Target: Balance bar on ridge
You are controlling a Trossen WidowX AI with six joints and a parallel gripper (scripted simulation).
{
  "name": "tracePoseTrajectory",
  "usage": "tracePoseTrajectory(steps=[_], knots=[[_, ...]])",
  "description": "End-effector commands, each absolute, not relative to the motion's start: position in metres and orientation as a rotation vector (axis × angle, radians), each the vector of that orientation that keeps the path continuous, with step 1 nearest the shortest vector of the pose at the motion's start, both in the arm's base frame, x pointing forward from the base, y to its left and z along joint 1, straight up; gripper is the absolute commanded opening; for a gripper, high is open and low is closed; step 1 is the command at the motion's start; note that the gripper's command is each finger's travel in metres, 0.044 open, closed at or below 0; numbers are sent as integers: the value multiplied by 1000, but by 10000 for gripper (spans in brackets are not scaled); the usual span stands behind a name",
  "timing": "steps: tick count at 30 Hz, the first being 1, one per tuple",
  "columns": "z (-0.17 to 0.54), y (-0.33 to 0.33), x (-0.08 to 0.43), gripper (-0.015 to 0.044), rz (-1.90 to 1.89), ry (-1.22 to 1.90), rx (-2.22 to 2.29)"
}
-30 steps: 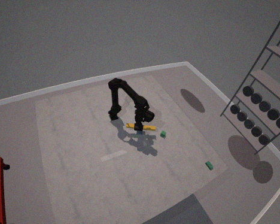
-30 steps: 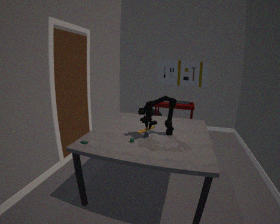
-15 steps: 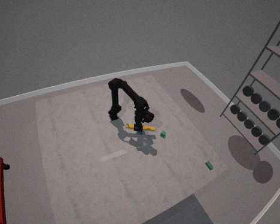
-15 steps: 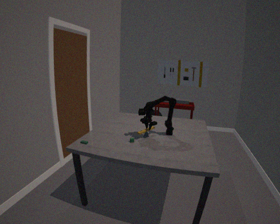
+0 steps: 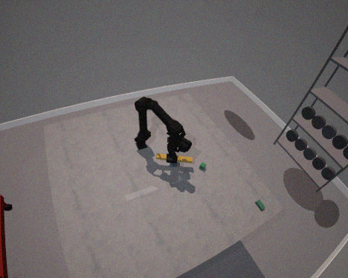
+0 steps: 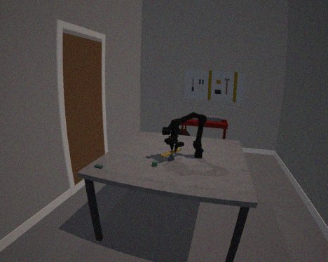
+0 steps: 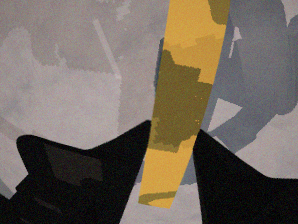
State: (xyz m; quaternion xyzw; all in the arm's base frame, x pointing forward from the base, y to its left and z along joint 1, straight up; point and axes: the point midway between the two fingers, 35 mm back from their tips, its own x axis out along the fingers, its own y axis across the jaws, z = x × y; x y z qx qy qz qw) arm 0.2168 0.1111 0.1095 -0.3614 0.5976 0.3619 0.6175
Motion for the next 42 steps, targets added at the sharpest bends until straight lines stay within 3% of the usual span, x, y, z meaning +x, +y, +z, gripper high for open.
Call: tracePoseTrajectory(steps=[1, 42], knots=[[108, 111, 217, 0, 834, 1376, -837], [105, 111, 217, 0, 834, 1376, -837]])
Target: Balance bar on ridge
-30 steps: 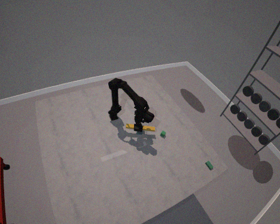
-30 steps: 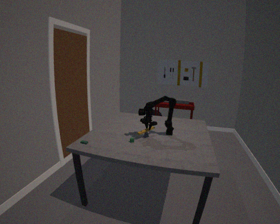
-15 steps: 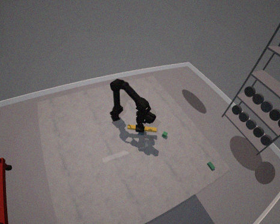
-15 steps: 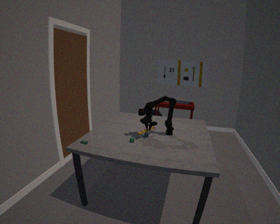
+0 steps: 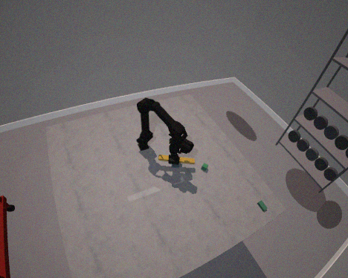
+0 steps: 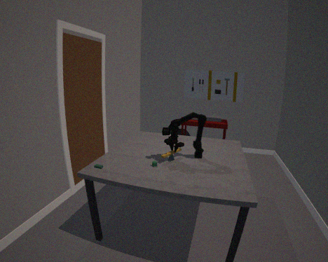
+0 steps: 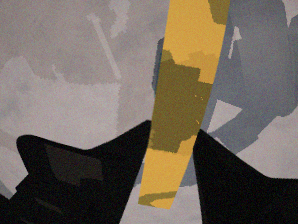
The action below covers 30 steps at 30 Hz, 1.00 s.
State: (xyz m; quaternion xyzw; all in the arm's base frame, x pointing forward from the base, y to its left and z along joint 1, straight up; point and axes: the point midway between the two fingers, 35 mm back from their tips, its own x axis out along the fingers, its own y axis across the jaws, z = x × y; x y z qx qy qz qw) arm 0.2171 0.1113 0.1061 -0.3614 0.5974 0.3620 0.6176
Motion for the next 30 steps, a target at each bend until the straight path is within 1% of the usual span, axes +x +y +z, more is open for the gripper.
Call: tracePoseTrajectory(steps=[1, 30], knots=[[105, 111, 217, 0, 834, 1376, -837], [102, 111, 217, 0, 834, 1376, -837]])
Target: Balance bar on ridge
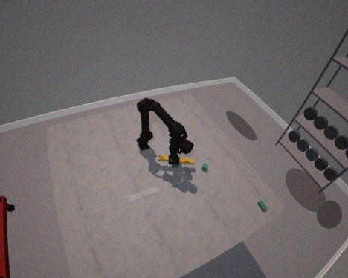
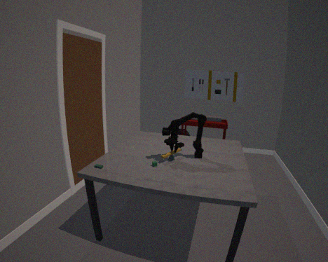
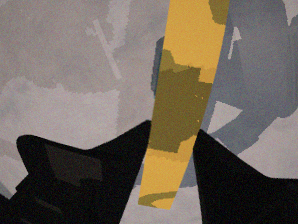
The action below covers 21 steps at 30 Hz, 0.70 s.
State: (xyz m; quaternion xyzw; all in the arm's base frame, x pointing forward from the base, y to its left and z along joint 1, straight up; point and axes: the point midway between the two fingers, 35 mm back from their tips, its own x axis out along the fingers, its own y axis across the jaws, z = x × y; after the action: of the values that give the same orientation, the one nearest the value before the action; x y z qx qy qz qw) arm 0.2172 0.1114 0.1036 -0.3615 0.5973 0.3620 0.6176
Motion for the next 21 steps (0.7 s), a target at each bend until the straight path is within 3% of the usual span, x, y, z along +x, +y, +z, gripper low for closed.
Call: tracePoseTrajectory(steps=[1, 21], knots=[[102, 111, 217, 0, 834, 1376, -837], [101, 111, 217, 0, 834, 1376, -837]])
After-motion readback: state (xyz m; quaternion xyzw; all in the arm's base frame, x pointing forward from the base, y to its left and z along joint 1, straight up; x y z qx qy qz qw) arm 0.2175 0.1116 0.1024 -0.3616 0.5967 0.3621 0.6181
